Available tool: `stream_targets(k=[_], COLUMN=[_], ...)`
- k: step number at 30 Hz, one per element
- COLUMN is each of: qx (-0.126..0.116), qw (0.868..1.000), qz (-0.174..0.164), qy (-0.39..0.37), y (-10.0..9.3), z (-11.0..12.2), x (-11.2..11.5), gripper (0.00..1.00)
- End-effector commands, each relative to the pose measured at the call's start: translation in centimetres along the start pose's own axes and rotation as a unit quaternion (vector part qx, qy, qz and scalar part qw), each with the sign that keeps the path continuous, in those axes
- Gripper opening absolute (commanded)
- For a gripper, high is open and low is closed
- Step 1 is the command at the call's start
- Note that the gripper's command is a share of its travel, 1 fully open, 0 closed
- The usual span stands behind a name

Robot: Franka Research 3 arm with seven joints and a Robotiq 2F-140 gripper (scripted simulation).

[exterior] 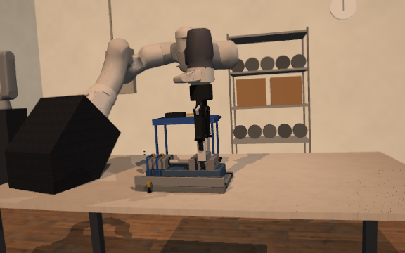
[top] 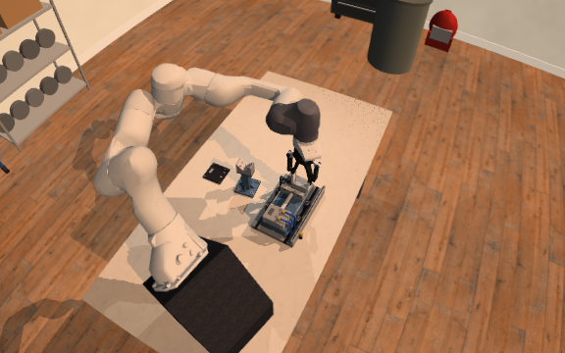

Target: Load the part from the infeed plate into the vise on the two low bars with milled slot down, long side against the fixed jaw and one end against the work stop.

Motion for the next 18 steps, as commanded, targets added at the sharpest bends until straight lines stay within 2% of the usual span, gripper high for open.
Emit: stream_targets(k=[1,13,14,18], qx=[-0.001,-0.001,-0.001,-0.001], qw=[1.0,1.0,1.0,1.0], qz=[-0.002,-0.002,-0.002,-0.002], qy=[0.003,0.003,0.003,0.003], y=[-0.14,-0.14,-0.14,-0.14], z=[-0.15,-0.15,-0.15,-0.15], x=[0.04,0.04,0.04,0.04], gripper=[0.0,0.0,0.47,0.47])
Point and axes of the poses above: the point where the finger pads meet when closed, its own y axis out along the fingers, its own z axis across the jaws, x = y × z, the point moved 3 cm from there along -y, back along the fingers, and after that the axes turned 15 degrees about -y, right-handed, at the moved point
